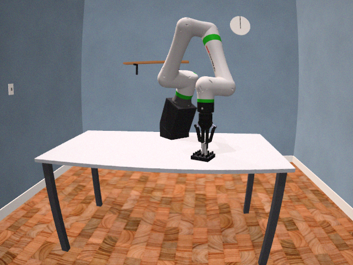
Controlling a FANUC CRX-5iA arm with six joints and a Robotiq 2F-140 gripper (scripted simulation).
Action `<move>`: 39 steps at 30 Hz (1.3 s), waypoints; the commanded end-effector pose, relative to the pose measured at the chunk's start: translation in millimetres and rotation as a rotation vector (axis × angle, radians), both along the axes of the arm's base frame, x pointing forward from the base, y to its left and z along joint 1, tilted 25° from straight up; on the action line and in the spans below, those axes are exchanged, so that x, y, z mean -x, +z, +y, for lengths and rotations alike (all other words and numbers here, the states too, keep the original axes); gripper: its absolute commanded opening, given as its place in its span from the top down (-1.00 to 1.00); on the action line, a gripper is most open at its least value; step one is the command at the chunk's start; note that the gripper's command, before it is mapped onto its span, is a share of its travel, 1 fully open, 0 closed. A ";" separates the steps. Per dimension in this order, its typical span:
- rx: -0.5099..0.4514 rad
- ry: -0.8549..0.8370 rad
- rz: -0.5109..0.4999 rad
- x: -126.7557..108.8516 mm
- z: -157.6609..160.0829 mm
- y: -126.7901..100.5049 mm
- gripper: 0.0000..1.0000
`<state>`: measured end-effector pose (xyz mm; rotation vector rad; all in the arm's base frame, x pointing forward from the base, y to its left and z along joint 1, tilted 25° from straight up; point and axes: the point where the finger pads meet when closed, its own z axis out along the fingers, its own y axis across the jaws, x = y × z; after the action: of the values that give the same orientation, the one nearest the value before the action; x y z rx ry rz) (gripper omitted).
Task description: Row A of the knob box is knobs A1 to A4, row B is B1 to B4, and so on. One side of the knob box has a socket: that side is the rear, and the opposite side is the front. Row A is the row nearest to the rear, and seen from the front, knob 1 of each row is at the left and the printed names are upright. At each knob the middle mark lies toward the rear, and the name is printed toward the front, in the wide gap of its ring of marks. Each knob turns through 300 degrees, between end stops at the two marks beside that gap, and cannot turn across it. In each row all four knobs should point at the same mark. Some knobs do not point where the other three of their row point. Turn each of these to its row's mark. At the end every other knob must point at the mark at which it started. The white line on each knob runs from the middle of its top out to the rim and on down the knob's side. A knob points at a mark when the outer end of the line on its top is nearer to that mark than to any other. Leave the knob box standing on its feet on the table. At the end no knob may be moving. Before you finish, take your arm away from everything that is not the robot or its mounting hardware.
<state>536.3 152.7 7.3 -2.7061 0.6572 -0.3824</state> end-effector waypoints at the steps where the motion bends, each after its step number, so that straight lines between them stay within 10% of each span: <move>1: 0.000 0.001 0.000 -0.1 0.0 0.1 0.90; 39: 0.000 0.001 0.000 0.4 -0.4 1.3 0.77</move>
<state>535.8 152.4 8.2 -2.7065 0.6561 -0.3824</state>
